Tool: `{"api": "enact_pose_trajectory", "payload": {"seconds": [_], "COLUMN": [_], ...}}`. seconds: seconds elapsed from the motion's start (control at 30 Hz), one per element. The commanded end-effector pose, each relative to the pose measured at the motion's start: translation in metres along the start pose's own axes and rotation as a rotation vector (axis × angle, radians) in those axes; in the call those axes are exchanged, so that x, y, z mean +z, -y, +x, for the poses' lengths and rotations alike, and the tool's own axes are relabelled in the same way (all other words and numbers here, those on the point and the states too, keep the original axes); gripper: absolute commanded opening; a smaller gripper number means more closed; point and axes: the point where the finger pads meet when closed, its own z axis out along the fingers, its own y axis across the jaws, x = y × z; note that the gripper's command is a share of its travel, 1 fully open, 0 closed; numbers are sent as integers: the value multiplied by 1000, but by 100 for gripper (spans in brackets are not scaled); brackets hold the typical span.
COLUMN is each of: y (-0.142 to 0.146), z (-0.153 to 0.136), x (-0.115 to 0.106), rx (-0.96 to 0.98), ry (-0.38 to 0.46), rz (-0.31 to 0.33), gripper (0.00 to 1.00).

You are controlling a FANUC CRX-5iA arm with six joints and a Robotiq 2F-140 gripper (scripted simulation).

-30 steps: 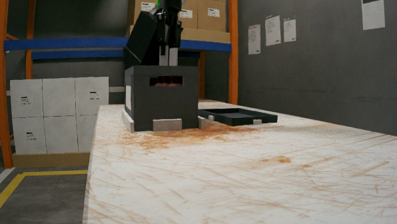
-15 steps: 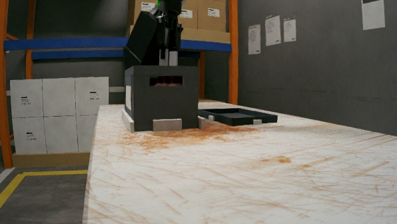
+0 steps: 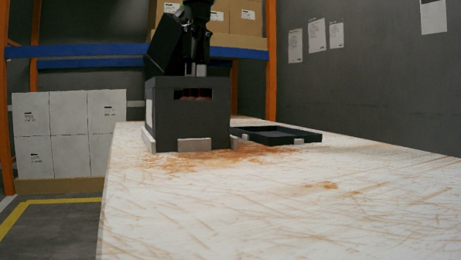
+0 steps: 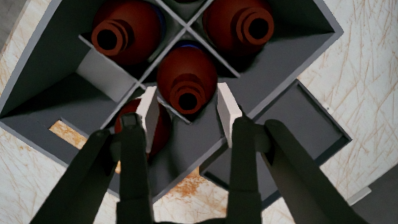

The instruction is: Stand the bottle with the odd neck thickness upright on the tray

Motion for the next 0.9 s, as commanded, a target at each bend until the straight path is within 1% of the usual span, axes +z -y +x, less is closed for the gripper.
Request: {"api": "enact_pose_trajectory", "payload": {"seconds": [0.0, 0.43, 0.87], "y": [1, 1, 1], "z": [0, 0, 0], "x": [2, 10, 12], "rx": [0, 0, 0], "ry": [1, 1, 1], "rz": [1, 1, 1], "gripper": [44, 44, 44]}}
